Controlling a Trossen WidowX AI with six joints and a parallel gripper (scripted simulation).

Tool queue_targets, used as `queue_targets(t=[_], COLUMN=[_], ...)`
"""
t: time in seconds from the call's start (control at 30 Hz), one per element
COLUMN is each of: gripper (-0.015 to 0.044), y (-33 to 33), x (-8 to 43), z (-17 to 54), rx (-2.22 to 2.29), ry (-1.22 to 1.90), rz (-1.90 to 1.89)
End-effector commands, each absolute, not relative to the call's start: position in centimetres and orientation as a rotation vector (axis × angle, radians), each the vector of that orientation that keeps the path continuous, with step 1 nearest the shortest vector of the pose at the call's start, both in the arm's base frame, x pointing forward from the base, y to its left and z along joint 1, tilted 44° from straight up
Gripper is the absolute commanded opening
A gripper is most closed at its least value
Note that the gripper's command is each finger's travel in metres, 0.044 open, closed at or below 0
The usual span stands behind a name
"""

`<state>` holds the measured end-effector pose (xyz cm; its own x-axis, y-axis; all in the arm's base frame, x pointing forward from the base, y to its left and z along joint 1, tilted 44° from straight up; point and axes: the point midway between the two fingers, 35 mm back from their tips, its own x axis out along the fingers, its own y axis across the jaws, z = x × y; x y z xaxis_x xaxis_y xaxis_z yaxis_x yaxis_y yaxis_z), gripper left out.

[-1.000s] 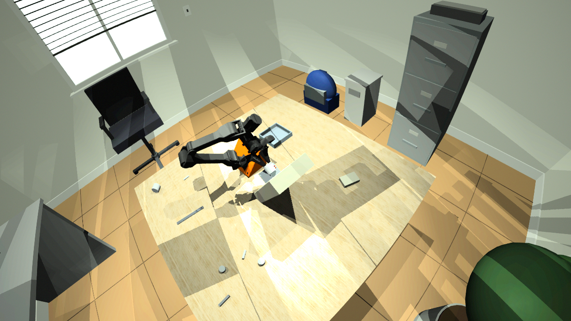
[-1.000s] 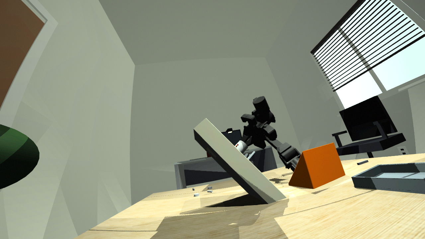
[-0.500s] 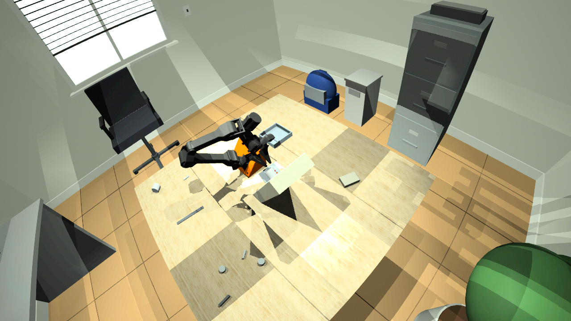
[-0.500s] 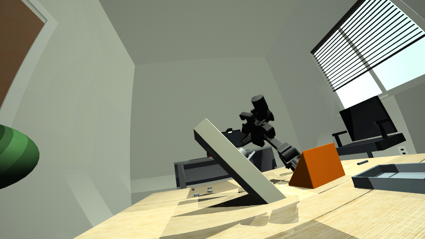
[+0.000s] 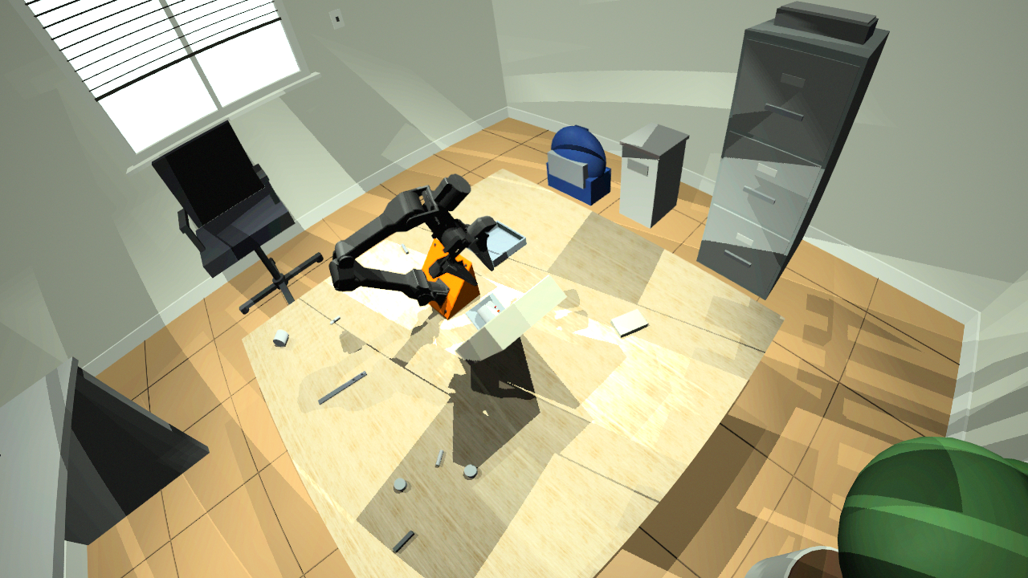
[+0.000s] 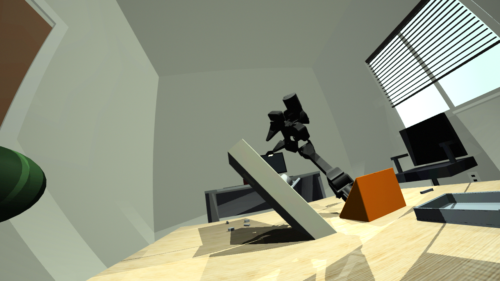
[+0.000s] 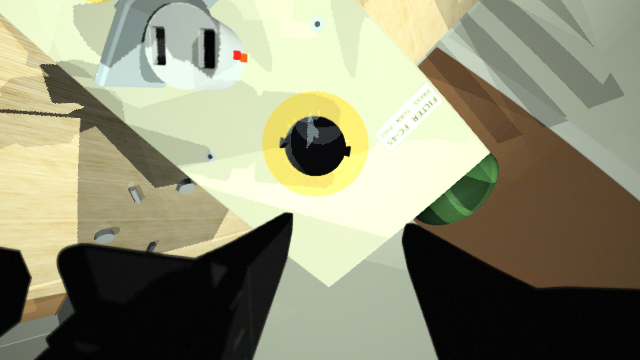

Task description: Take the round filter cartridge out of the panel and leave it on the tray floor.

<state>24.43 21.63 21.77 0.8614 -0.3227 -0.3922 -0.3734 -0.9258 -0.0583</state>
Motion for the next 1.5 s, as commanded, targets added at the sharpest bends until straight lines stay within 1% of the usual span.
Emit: queue_targets(t=[0.0,0.1,0.17,0.27,0.57,0.8,1.07,1.47], gripper=[0.0348,0.0427,0.0375,0.0305,0.0305,0.0305,0.0305,0.0305], y=[23.7,24.4,24.2,23.4,20.3,17.7,15.8,15.6], x=[23.9,23.7,23.7,23.6,23.0,22.1,21.2,21.1], z=[23.8,24.7,24.4,23.3,19.7,17.2,15.6,15.5], rx=[-2.898,-2.895,-2.837,-2.586,-1.789,-1.188,-0.761,-0.708], ry=[0.535,0.532,0.55,0.623,0.824,0.918,0.934,0.931], rz=[0.568,0.564,0.551,0.488,0.214,-0.068,-0.305,-0.335])
